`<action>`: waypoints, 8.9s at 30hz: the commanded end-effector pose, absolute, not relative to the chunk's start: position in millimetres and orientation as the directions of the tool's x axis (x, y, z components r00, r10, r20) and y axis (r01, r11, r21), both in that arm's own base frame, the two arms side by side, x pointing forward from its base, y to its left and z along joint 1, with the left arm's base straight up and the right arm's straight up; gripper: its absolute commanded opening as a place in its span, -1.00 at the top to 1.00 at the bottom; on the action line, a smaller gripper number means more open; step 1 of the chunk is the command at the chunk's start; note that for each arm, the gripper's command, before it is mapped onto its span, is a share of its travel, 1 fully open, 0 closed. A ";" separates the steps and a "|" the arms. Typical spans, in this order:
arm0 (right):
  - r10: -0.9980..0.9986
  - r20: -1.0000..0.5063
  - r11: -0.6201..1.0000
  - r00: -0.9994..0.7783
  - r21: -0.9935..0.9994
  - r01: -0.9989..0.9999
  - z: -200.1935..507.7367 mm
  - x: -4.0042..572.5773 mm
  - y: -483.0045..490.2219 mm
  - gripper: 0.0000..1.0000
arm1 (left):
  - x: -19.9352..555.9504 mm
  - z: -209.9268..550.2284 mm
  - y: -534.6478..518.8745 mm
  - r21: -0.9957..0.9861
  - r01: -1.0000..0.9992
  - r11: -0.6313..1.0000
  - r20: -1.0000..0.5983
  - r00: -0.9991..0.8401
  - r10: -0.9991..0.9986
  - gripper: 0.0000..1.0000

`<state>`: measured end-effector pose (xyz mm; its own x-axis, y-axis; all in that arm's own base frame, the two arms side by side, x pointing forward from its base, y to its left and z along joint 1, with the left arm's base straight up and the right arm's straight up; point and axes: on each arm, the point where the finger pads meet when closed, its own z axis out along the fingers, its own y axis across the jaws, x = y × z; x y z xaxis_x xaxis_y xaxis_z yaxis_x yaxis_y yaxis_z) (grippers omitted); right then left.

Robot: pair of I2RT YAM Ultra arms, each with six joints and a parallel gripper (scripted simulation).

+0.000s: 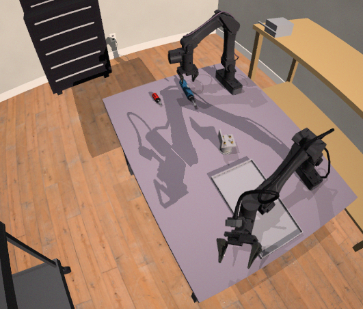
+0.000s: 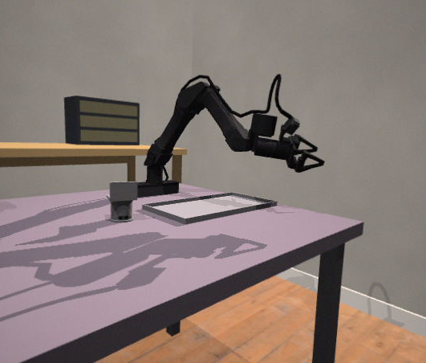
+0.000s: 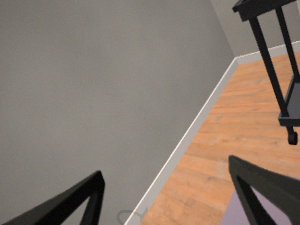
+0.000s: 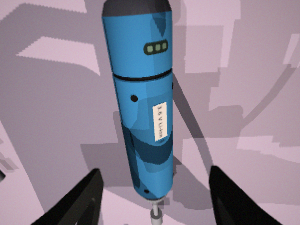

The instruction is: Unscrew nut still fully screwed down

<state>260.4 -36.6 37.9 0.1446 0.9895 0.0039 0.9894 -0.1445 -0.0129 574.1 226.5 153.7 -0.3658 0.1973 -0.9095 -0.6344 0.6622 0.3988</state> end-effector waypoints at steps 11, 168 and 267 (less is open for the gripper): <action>0.990 -0.009 -0.141 0.142 0.082 0.987 59.7 280.3 -40.7 -0.30 | 574.5 160.2 226.6 0.392 -0.640 0.661 -0.914 -0.353 0.200 -1.00; 0.989 -0.005 -0.145 0.145 0.021 0.989 46.2 267.4 -40.2 -0.30 | 514.3 145.6 -81.4 0.182 -0.425 0.887 -0.936 -0.352 0.023 -0.72; 0.989 -0.005 -0.145 0.145 0.021 0.989 46.2 267.4 -40.2 -0.30 | 224.5 140.4 -280.2 0.024 -0.045 0.999 -0.967 -0.255 0.012 -0.72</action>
<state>265.8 -38.1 43.8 0.1447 0.9895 0.0026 0.9894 -0.1447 0.0126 226.3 -283.9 153.4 -0.2621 0.0024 -0.9650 -0.0370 0.9992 0.0126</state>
